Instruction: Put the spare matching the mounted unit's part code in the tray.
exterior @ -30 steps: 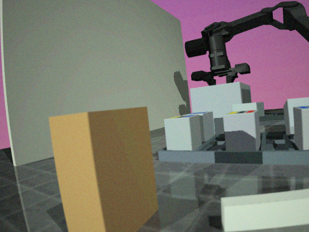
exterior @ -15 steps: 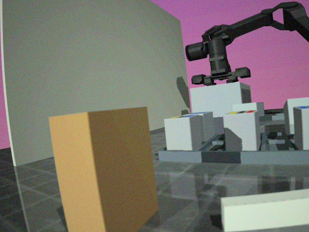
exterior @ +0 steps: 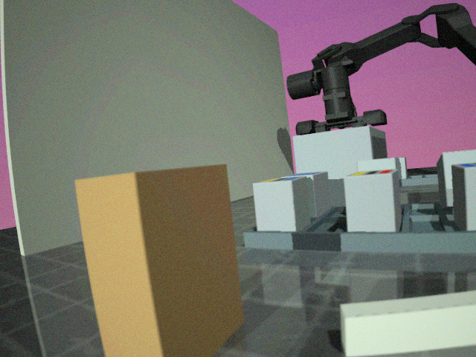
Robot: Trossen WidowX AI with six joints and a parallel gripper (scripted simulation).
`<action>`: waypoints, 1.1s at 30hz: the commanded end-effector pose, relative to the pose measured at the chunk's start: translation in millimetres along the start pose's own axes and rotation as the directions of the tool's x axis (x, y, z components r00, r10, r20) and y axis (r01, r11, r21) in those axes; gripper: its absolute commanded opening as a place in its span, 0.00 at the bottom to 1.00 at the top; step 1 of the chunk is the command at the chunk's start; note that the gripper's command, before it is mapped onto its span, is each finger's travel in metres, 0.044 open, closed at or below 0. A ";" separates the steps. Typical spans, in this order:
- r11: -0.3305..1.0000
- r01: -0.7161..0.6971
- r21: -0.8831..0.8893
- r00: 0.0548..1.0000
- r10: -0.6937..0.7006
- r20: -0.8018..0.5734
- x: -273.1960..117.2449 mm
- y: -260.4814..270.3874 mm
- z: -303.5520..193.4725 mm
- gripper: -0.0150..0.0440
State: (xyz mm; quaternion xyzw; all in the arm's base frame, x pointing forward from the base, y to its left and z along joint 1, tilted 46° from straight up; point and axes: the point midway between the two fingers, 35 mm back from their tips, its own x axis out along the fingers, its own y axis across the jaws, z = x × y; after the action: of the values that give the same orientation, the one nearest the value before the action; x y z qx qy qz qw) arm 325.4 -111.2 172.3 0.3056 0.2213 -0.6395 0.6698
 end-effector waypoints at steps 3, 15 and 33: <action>1.000 0.002 -0.003 1.000 -0.002 -0.003 6.3 -1.1 -0.5 0.25; 1.000 0.002 -0.003 1.000 -0.002 -0.001 16.0 -1.9 0.0 0.25; 1.000 -0.001 0.000 1.000 0.001 0.005 24.1 -2.1 1.3 0.39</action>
State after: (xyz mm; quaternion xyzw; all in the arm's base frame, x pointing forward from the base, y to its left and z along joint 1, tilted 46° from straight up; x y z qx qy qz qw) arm 324.9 -130.0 155.8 0.3039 0.2199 -0.6403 0.6703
